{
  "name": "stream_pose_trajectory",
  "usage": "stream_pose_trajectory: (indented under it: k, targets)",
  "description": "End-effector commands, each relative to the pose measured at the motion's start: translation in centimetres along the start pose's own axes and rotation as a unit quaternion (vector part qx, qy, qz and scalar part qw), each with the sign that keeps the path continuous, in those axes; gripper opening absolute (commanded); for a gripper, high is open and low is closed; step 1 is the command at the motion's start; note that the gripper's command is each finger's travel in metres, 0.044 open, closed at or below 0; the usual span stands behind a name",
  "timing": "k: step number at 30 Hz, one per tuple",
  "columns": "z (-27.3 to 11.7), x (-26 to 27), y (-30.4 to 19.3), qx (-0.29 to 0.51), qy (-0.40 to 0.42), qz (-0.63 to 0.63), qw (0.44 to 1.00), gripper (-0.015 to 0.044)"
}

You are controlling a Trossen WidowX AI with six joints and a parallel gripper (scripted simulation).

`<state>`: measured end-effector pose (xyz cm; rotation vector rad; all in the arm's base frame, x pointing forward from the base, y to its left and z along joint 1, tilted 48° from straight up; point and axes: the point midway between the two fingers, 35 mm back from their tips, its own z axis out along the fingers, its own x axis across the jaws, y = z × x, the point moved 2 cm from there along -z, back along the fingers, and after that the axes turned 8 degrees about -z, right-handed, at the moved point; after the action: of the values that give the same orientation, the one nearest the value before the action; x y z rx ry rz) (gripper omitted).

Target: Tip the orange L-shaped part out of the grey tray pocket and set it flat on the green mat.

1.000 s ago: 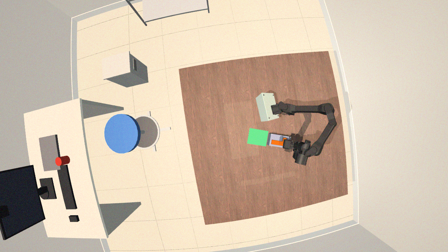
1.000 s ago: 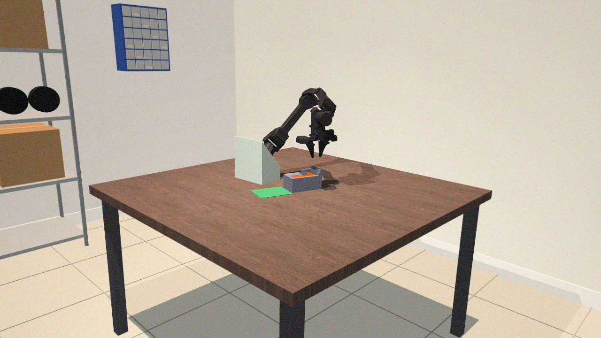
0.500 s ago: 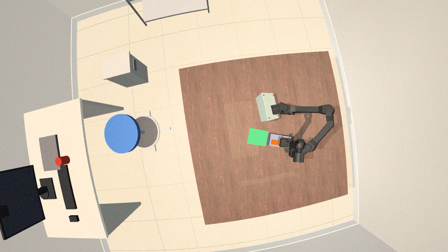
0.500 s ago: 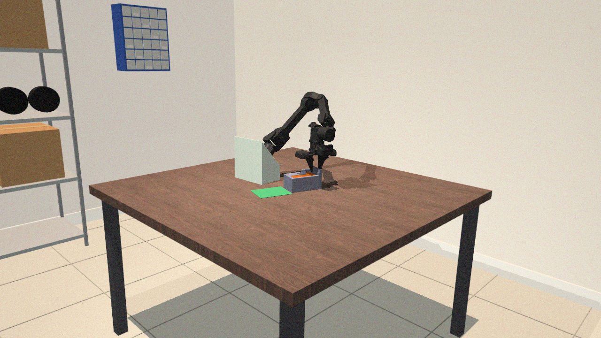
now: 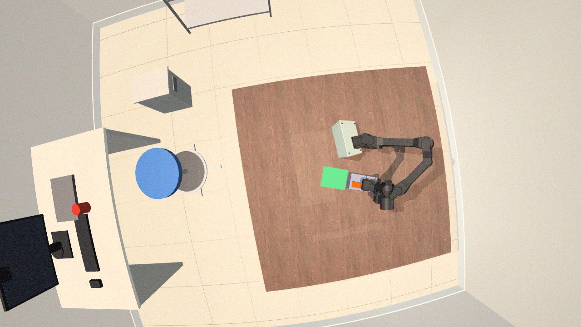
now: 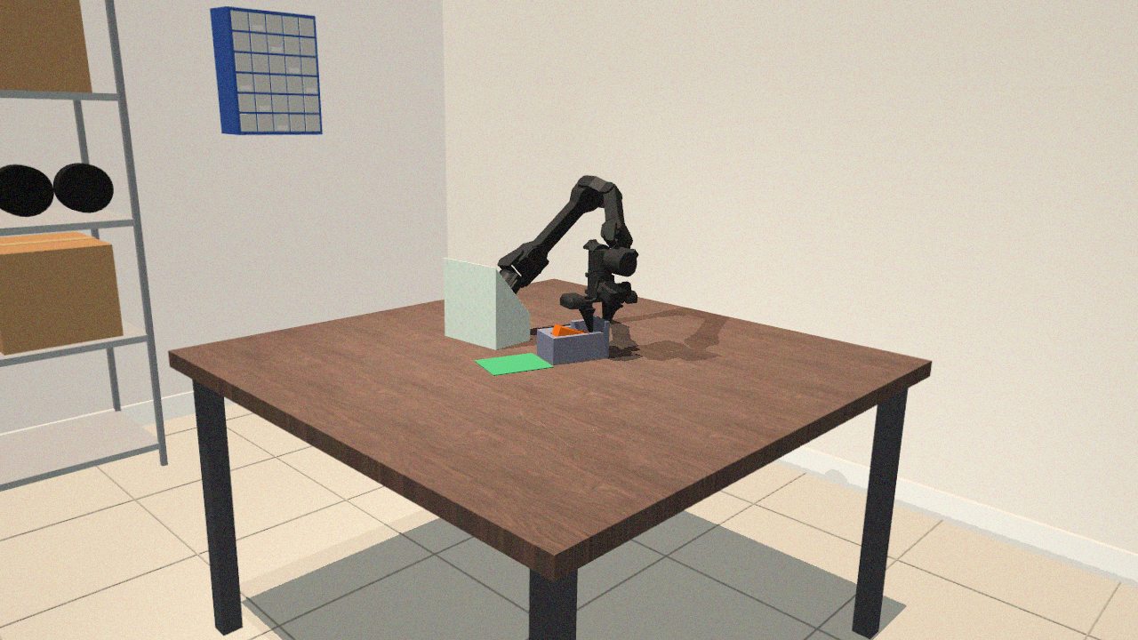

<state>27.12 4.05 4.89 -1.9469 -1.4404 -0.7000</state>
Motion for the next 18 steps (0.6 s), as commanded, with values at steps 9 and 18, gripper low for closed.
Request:
stream_pose_trajectory:
  k: [9, 18]
  targets:
    - [1.76, -0.06, -0.12, 0.002, 0.002, 0.003, 1.000, 0.0180]
    - [1.62, 0.06, -0.09, 0.000, 0.003, 0.000, 1.000, 0.0180]
